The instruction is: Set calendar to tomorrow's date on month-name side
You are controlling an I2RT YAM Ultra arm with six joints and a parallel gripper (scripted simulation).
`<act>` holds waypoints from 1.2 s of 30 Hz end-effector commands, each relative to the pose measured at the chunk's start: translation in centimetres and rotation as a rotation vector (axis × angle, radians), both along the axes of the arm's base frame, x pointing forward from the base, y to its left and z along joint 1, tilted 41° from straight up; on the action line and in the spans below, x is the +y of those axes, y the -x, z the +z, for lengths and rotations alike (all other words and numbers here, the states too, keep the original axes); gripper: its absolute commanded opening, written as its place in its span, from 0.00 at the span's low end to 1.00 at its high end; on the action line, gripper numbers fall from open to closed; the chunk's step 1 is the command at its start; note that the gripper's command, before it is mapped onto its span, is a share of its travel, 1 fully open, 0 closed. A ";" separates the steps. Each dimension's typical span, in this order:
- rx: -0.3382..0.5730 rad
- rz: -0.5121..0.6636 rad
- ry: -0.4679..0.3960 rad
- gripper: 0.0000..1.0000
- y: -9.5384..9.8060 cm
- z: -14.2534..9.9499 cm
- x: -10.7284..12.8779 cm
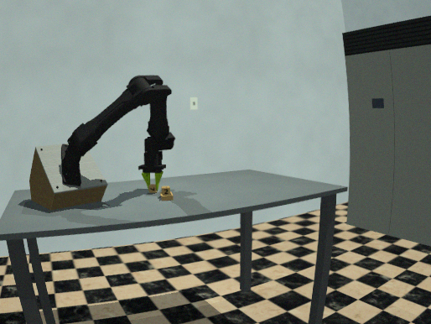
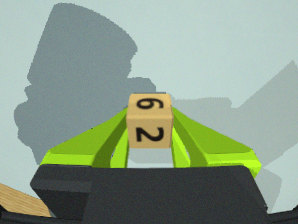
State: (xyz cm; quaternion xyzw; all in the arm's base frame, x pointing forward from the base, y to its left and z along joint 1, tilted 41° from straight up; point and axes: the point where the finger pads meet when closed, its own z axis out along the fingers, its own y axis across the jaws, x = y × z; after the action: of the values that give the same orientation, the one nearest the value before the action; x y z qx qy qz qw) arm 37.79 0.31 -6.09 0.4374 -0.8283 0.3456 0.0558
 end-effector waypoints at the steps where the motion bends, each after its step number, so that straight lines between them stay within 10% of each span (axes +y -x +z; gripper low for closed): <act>1: -0.052 0.023 -0.022 0.26 -1.5 1.3 1.1; 36: -0.043 0.026 -0.019 0.26 -1.2 1.0 1.1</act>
State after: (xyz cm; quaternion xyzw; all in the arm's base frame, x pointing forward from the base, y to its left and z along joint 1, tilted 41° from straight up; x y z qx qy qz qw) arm 37.89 0.21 -6.09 0.4364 -0.8289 0.3458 0.0546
